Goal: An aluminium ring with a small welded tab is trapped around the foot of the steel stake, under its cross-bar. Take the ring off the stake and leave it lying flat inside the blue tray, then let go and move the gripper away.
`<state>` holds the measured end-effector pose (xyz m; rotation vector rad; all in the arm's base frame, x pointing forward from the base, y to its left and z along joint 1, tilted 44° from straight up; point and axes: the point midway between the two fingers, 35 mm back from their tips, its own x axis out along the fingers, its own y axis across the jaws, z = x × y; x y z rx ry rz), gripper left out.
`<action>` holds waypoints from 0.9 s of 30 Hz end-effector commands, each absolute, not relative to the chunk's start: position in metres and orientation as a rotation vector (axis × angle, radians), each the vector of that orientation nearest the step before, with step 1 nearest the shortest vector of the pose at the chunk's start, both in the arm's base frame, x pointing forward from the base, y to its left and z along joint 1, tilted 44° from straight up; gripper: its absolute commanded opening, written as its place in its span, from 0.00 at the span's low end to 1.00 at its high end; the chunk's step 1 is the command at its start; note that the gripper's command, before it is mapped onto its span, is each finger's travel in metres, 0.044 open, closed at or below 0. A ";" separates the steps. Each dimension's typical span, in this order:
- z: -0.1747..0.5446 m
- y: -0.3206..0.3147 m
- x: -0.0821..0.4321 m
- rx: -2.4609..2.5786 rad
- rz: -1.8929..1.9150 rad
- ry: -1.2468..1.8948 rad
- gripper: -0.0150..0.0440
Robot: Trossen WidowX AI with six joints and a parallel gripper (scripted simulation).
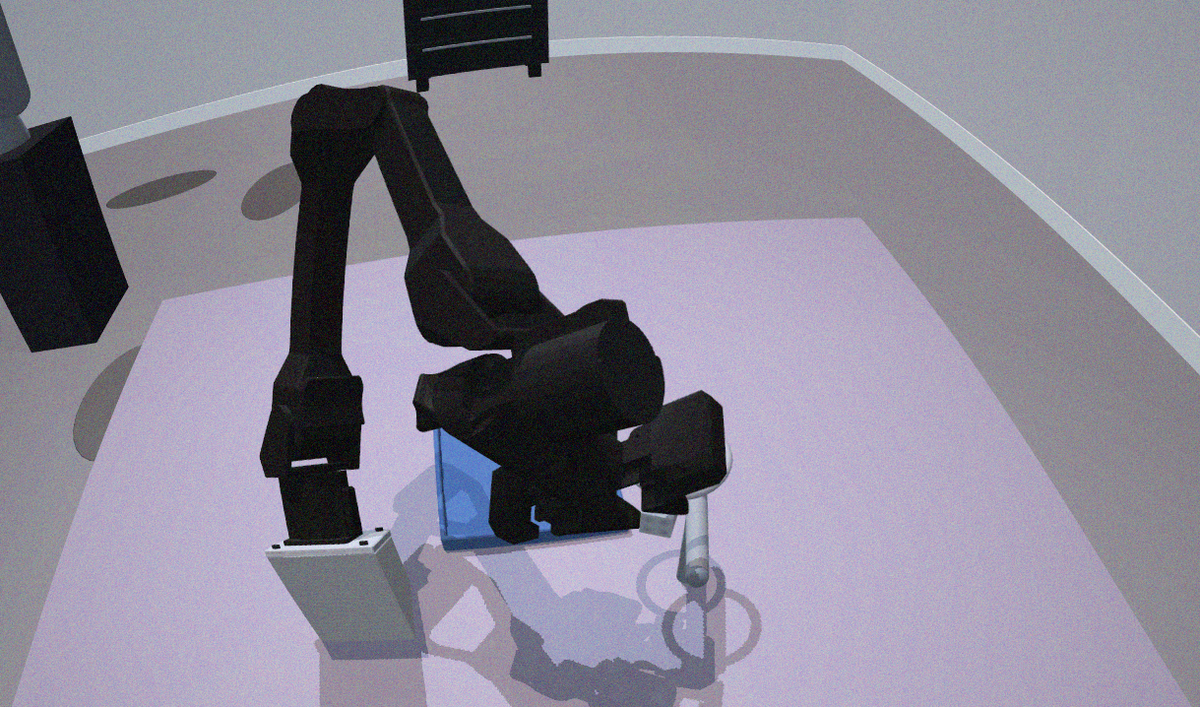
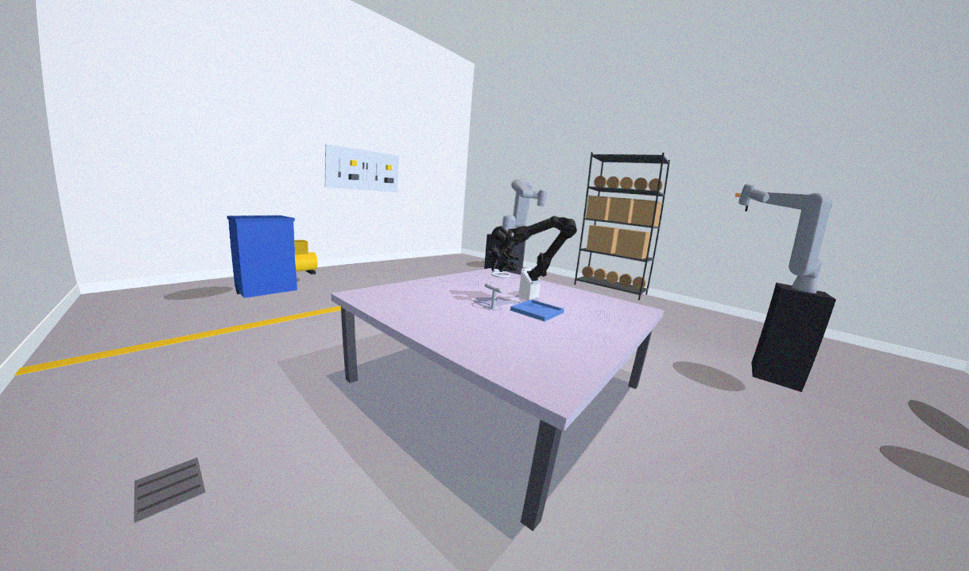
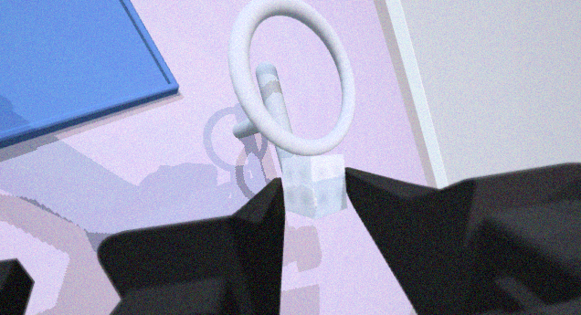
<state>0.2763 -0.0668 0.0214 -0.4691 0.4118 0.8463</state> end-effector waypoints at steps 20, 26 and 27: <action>0.026 -0.043 0.273 -0.348 0.837 0.653 0.25; 0.029 -0.037 0.273 -0.284 0.810 0.761 0.25; 0.029 -0.036 0.273 -0.274 0.804 0.778 0.25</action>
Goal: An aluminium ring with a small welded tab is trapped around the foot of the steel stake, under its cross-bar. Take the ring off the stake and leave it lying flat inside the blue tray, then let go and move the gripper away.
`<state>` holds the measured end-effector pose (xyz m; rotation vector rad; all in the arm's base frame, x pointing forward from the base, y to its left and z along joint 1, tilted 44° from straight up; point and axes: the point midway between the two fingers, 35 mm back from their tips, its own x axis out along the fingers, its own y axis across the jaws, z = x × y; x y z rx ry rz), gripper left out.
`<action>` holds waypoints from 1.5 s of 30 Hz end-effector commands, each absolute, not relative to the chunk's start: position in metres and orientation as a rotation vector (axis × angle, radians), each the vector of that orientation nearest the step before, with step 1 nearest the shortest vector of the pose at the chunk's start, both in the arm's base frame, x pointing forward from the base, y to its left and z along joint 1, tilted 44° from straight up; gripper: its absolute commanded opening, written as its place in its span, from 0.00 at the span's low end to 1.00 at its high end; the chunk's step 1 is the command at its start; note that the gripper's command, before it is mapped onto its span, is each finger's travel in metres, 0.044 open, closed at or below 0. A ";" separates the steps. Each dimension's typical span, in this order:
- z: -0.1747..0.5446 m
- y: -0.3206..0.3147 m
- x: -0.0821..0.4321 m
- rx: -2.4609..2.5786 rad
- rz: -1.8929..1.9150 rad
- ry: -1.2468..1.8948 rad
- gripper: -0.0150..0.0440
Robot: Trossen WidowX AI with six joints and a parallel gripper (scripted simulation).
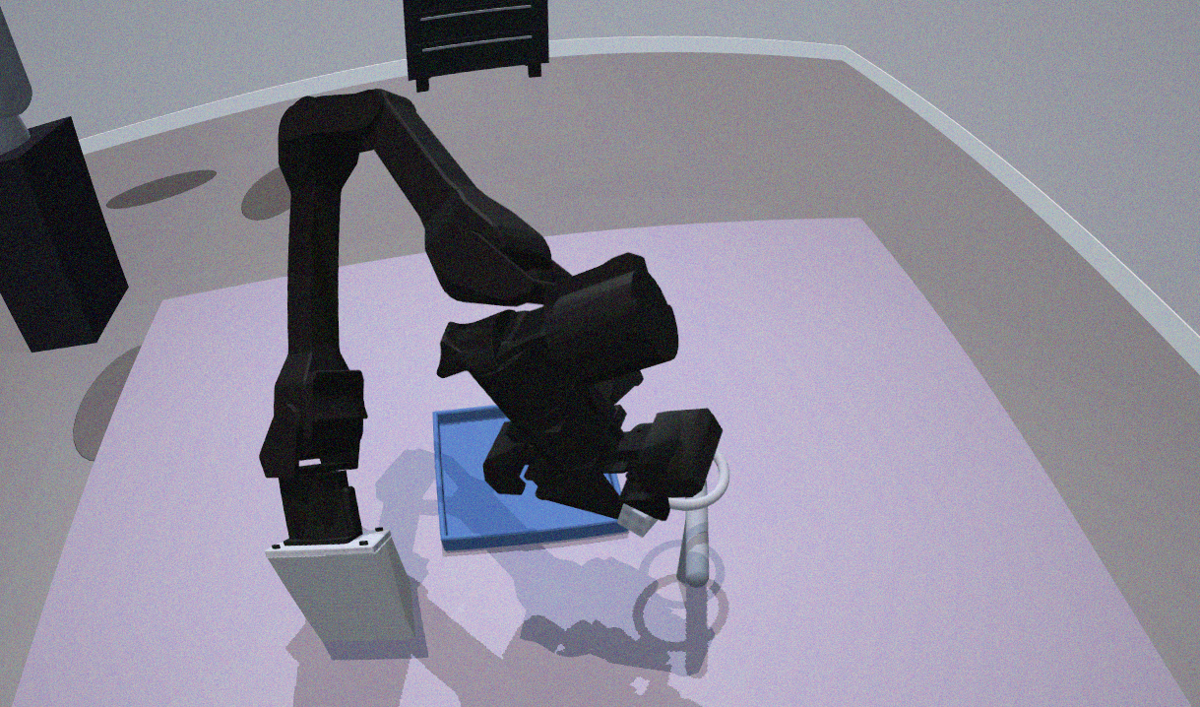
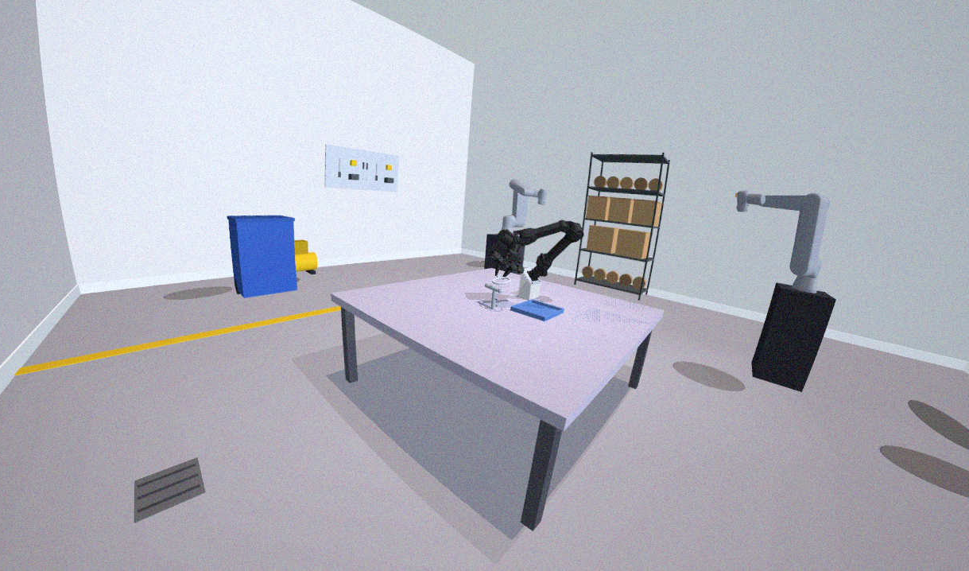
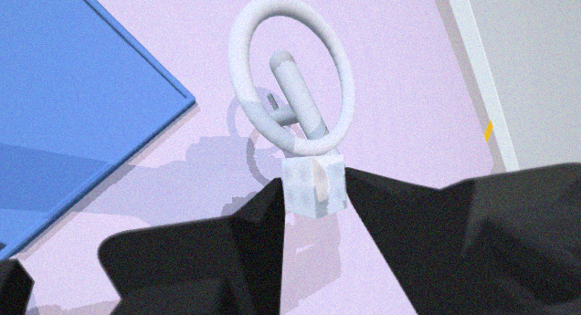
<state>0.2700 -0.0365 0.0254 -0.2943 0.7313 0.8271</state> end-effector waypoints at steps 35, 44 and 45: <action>0.059 -0.007 0.258 -0.006 0.395 1.264 0.25; 0.071 -0.002 0.252 0.043 0.242 1.329 0.25; 0.073 -0.002 0.251 0.048 0.224 1.334 0.25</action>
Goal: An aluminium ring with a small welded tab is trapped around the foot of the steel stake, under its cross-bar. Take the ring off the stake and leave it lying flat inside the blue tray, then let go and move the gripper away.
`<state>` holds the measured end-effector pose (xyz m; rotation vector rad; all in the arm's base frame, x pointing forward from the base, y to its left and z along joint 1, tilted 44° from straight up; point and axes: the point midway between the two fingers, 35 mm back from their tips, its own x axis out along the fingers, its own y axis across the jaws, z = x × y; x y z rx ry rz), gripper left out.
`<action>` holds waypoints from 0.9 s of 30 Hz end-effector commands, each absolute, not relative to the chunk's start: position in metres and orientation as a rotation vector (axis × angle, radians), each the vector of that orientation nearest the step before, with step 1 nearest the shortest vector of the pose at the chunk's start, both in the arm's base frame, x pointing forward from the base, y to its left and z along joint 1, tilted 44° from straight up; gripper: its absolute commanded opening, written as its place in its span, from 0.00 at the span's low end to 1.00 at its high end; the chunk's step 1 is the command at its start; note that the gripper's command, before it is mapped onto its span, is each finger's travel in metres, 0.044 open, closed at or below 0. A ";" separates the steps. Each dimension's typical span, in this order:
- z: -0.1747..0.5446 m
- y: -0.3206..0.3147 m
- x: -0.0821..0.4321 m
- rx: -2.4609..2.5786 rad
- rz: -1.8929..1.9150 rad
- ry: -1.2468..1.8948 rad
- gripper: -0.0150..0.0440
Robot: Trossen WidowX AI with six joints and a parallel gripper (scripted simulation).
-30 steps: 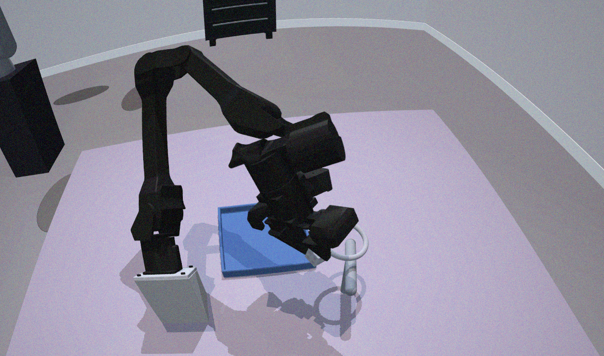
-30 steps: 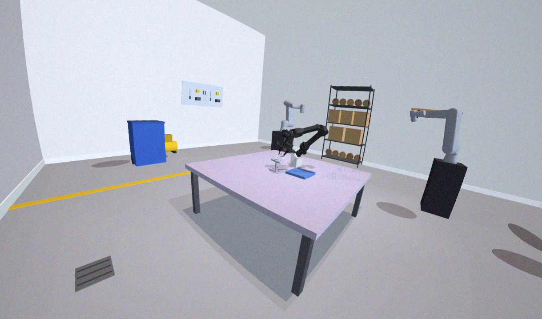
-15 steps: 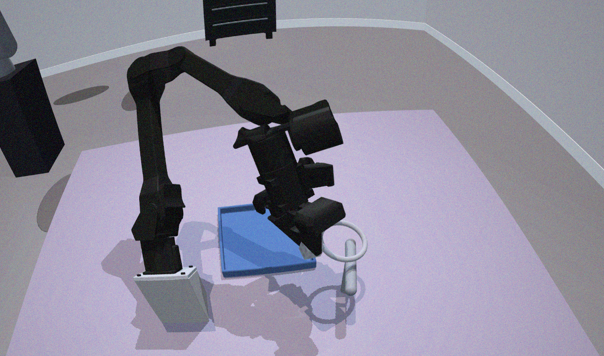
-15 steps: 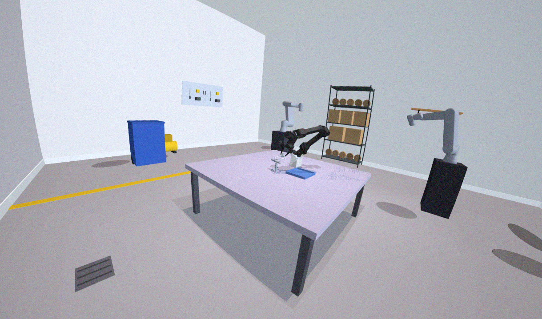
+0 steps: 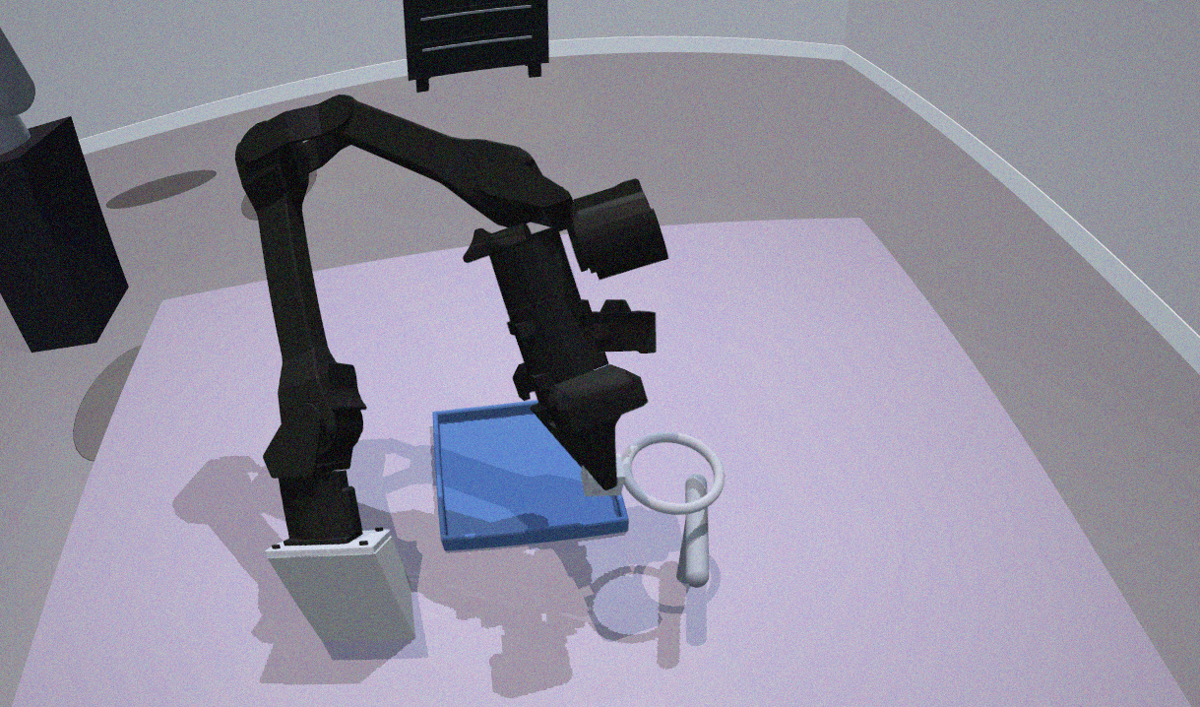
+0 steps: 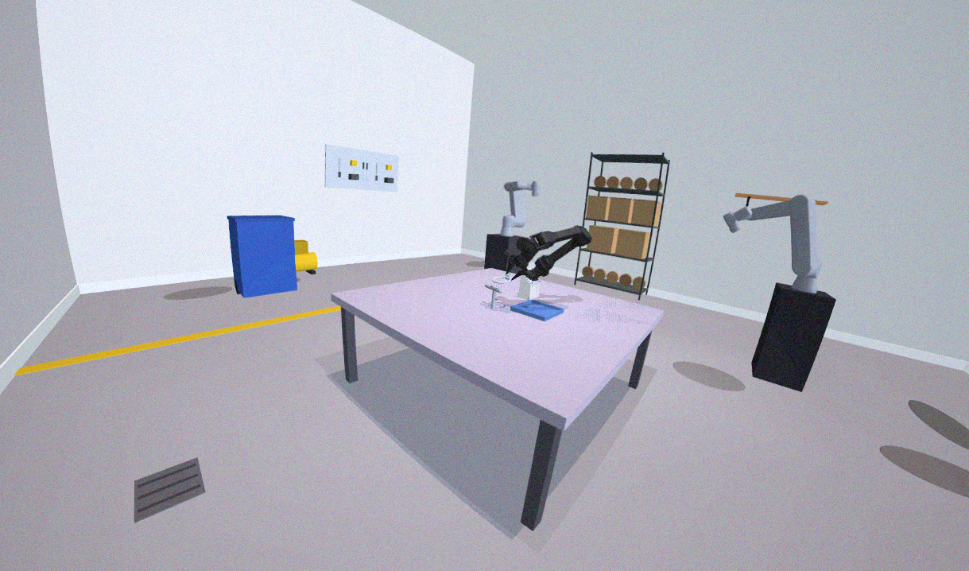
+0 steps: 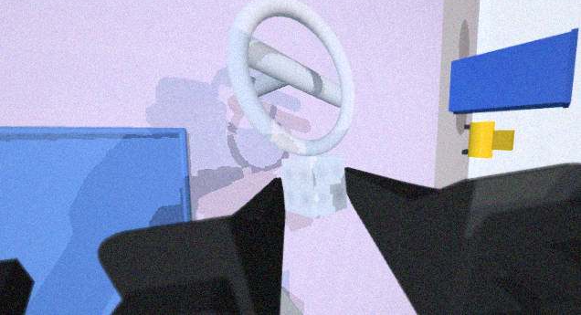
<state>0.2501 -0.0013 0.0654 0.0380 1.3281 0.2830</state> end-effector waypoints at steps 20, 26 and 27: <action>0.090 0.043 0.235 0.057 0.080 1.352 0.25; 0.101 0.097 0.210 0.063 0.079 1.350 0.25; 0.102 0.105 0.204 0.066 0.080 1.352 0.25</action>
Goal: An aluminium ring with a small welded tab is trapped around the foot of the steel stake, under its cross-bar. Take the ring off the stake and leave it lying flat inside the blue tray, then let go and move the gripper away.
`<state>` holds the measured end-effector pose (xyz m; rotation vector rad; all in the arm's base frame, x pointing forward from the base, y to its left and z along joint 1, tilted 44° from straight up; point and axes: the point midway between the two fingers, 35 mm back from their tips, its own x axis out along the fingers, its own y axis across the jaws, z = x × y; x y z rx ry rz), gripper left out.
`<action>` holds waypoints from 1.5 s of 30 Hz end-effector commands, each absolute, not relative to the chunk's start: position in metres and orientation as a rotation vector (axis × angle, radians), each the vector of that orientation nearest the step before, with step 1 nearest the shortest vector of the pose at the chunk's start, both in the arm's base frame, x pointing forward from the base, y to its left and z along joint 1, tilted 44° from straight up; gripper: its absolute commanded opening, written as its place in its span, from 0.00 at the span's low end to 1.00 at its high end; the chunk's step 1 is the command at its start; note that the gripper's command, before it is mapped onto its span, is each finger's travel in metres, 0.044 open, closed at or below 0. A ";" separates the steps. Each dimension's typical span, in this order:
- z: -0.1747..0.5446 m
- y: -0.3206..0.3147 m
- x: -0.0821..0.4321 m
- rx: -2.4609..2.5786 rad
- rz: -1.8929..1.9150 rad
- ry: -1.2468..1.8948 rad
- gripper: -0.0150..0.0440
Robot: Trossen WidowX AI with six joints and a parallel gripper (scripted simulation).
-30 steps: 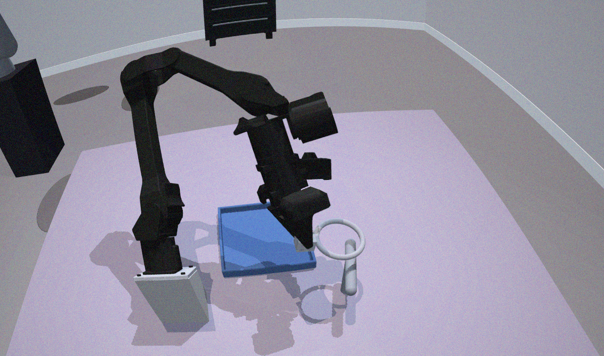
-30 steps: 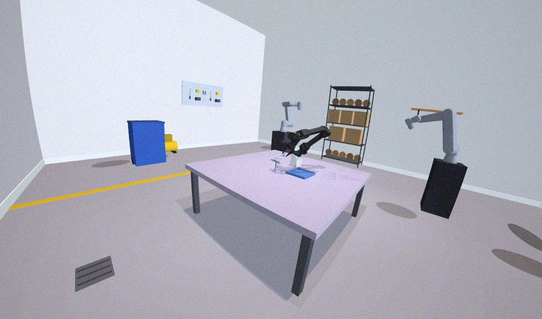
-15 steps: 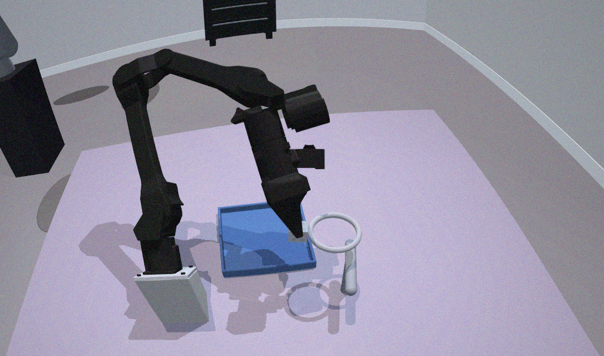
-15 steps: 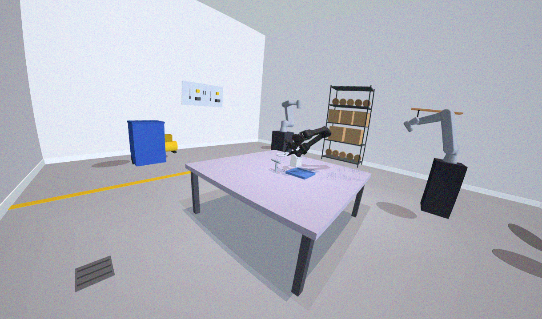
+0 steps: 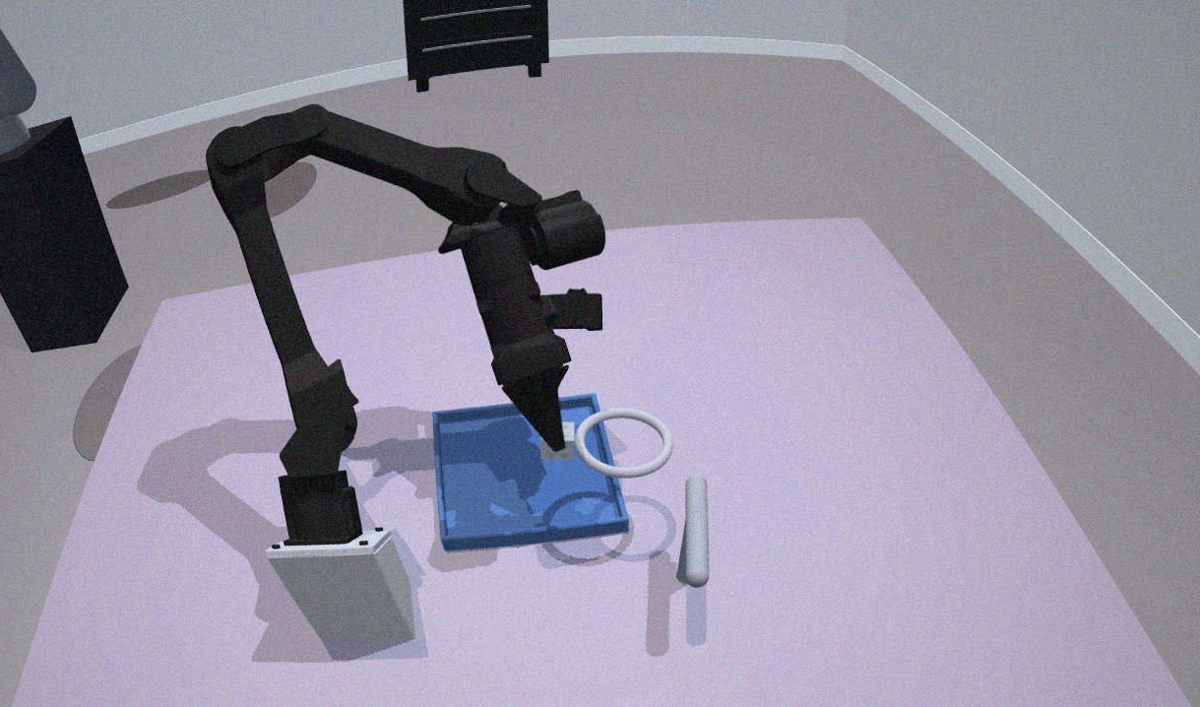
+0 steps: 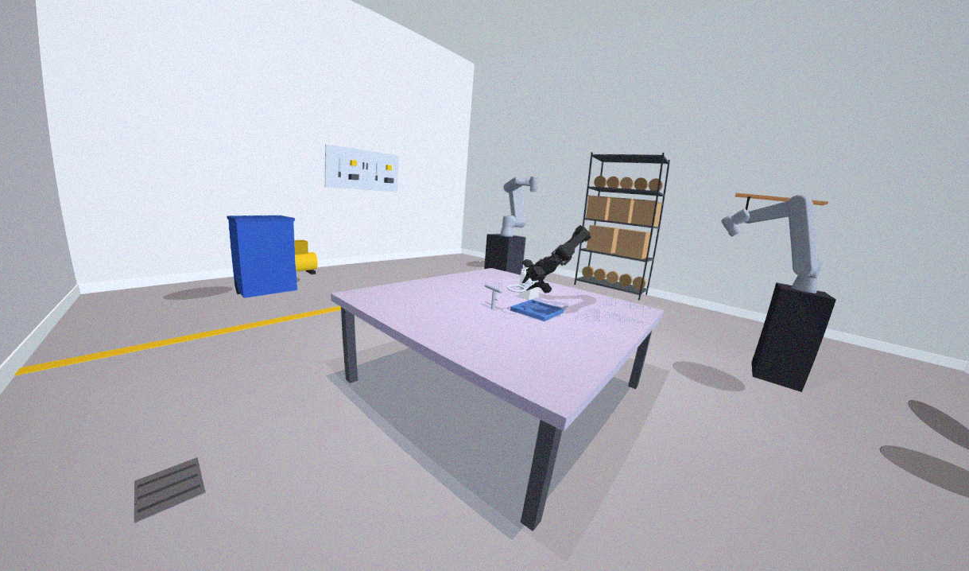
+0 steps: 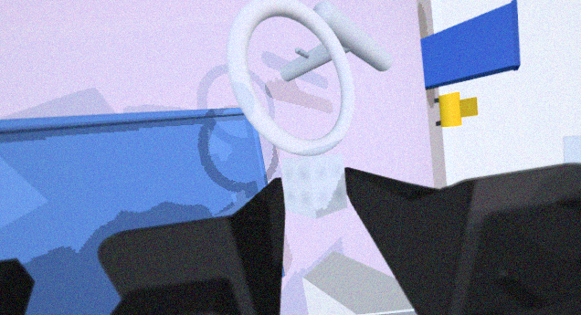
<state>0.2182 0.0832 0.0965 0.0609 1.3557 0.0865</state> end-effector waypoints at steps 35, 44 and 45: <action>0.102 0.189 0.135 0.103 0.112 1.367 0.74; 0.145 0.149 0.143 0.102 0.109 1.367 1.00; 0.156 0.136 0.142 0.102 0.109 1.366 1.00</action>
